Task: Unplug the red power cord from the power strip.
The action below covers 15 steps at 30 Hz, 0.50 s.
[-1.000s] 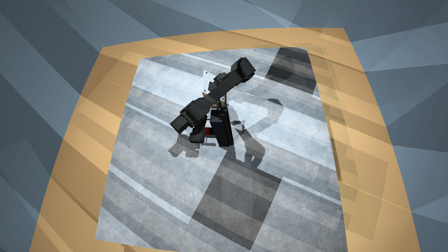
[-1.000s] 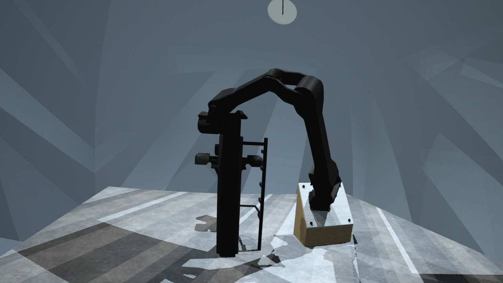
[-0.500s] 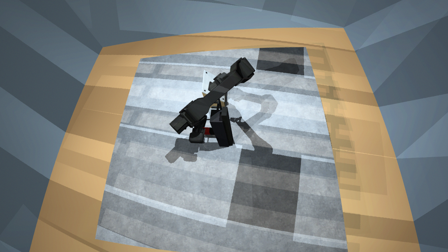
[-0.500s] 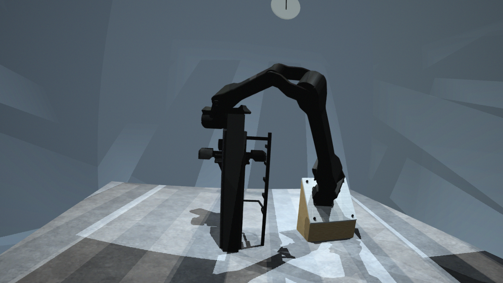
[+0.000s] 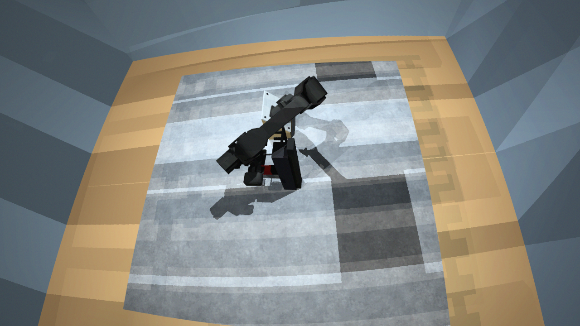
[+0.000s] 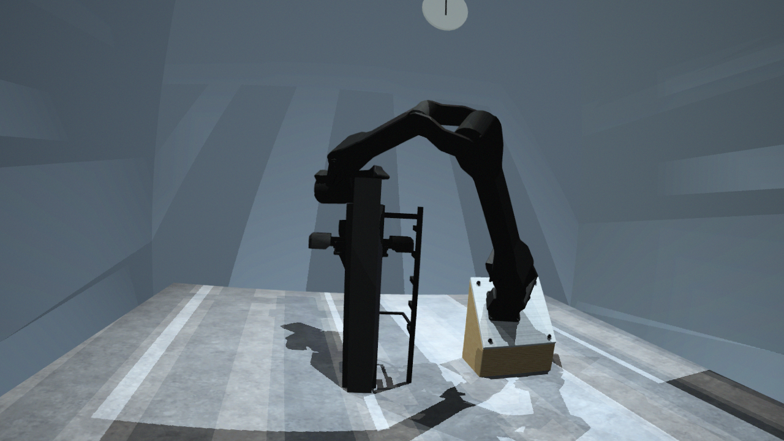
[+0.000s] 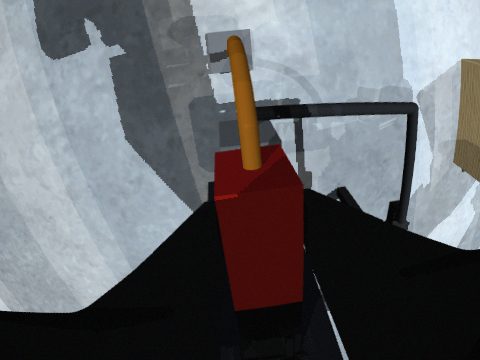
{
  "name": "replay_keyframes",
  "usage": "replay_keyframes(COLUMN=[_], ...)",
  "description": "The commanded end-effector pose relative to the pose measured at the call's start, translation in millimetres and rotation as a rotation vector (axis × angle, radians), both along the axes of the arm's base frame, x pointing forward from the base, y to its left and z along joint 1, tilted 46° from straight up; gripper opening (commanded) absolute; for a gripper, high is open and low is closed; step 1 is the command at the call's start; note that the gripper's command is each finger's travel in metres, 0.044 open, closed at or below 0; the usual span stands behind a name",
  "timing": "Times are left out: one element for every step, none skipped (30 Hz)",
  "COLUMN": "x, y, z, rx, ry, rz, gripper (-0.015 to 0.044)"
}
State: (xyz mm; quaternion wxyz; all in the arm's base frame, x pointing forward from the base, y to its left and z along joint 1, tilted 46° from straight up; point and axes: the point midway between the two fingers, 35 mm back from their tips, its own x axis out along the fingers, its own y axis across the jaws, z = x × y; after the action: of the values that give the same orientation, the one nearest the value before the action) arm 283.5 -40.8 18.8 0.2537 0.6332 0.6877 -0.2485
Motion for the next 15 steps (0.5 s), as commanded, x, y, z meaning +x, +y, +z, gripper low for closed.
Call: replay_keyframes(x=[0.6, 0.5, 0.4, 0.2, 0.0, -0.1, -0.3, -0.6, -0.4, -0.2, -0.1, 0.0, 0.0, 0.0, 0.0], y=[-29.4, -30.7, -32.1, -33.4, -34.8, -36.1, -37.4, -38.8, -36.7, -34.0, -30.8, -29.3, -29.3, -29.3, -29.3], z=[-20.2, -21.1, -22.1, -23.0, -23.9, -24.9, -25.8, -26.7, -25.3, -23.5, -21.4, -20.3, -20.3, -20.3, -20.3], rx=[-0.068, -0.068, -0.068, -0.068, -0.069, -0.069, -0.069, -0.069, -0.068, -0.067, -0.066, -0.065, -0.065, -0.065, -0.065], ry=[0.003, 0.003, 0.003, 0.003, 0.003, 0.003, 0.003, 0.003, 0.003, 0.003, 0.003, 0.003, 0.003, 0.003, 0.003], rz=[-0.011, -0.011, -0.011, -0.011, -0.011, -0.011, -0.011, -0.011, -0.011, -0.011, -0.011, -0.011, -0.011, -0.011, -0.011], gripper=[0.0, 0.0, 0.0, 0.0, 0.0, 0.0, 0.0, 0.0, 0.0026, 0.0053, 0.0079, 0.0105, 0.0131, 0.0157, 0.0184])
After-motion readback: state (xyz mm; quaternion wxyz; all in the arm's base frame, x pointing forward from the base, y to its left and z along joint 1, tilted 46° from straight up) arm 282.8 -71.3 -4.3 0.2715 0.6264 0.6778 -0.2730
